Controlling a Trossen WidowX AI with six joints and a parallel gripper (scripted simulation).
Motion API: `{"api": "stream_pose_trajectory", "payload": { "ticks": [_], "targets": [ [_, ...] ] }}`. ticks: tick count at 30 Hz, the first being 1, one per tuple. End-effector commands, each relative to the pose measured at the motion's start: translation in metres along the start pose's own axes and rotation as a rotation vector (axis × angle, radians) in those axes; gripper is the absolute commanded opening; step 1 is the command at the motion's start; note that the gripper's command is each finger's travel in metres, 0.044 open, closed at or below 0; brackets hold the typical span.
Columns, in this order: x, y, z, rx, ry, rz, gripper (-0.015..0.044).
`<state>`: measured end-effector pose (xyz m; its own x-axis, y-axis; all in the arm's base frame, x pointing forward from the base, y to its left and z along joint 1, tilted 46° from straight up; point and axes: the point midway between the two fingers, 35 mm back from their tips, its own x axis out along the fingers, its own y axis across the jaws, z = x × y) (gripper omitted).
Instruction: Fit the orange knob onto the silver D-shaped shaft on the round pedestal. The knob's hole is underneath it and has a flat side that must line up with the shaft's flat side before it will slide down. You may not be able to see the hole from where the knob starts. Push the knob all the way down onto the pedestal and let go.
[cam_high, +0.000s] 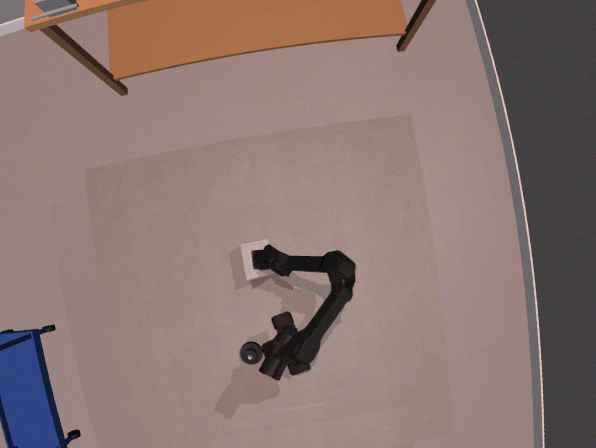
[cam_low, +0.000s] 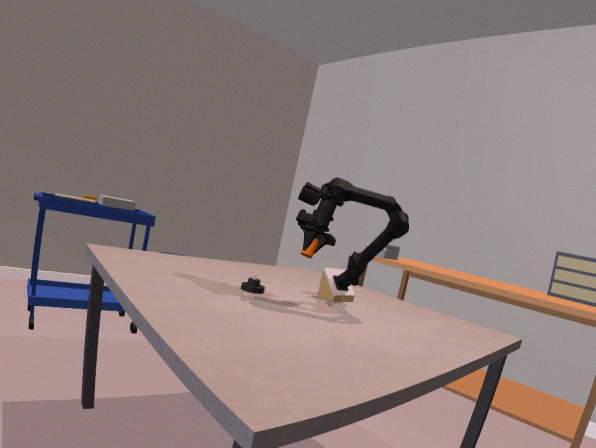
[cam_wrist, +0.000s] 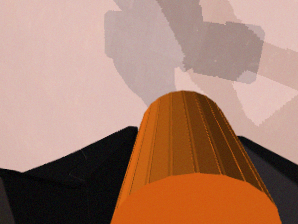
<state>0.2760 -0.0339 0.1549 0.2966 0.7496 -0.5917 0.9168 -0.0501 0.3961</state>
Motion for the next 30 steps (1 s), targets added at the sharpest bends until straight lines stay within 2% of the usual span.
{"api": "stream_pose_trajectory", "payload": {
  "ticks": [1,23,30],
  "targets": [
    [-0.012,0.001,-0.005,-0.003,-0.007,0.097,0.0],
    [-0.06,-0.001,-0.026,-0.001,-0.006,0.571,0.0],
    [-0.061,-0.001,-0.027,-0.001,-0.006,0.586,0.0]
  ]
}}
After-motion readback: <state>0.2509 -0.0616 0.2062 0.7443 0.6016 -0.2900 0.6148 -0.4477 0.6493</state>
